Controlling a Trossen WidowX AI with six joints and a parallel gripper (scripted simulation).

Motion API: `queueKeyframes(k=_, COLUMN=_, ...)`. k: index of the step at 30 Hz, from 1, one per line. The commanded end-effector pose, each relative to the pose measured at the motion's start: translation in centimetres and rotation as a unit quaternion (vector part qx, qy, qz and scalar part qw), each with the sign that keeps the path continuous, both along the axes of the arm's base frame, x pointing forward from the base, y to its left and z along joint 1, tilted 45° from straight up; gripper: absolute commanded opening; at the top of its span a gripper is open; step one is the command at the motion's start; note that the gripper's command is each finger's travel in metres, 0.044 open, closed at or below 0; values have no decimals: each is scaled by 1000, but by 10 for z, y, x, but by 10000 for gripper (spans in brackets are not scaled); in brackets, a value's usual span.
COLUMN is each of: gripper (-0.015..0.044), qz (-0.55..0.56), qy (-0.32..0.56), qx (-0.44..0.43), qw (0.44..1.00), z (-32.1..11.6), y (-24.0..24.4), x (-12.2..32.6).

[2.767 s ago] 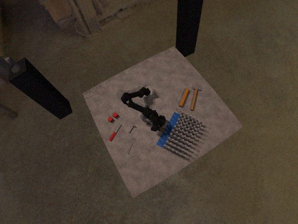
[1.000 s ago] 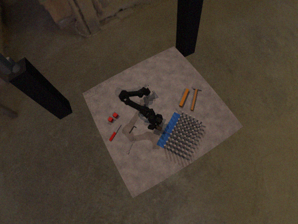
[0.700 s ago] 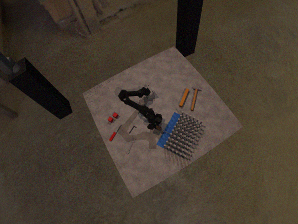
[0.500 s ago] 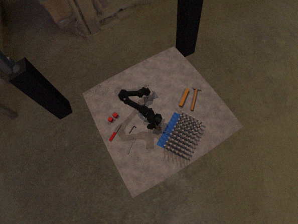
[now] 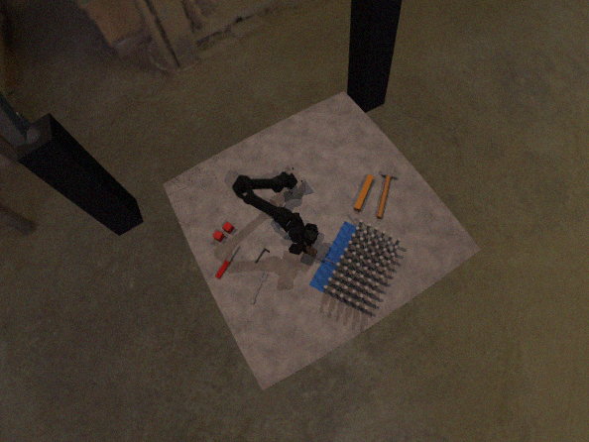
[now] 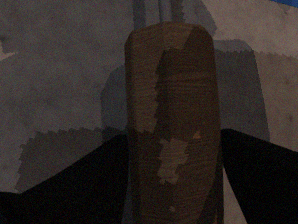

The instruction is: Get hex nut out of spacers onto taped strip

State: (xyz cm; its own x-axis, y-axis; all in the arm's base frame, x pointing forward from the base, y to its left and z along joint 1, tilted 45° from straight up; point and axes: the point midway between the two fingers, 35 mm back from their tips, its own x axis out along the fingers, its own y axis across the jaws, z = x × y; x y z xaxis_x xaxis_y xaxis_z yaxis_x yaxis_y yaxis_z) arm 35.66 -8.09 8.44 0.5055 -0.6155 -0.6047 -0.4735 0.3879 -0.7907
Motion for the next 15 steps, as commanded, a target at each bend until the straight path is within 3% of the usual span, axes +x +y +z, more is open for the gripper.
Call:
queueKeyframes(k=1, gripper=0, qz=1, qy=2, qx=-2, qw=1000, z=2, y=-2, x=-5)
queueKeyframes(k=15, gripper=0, qz=0, qy=2, qx=-3, qw=1000, z=5, y=-5, x=-12)
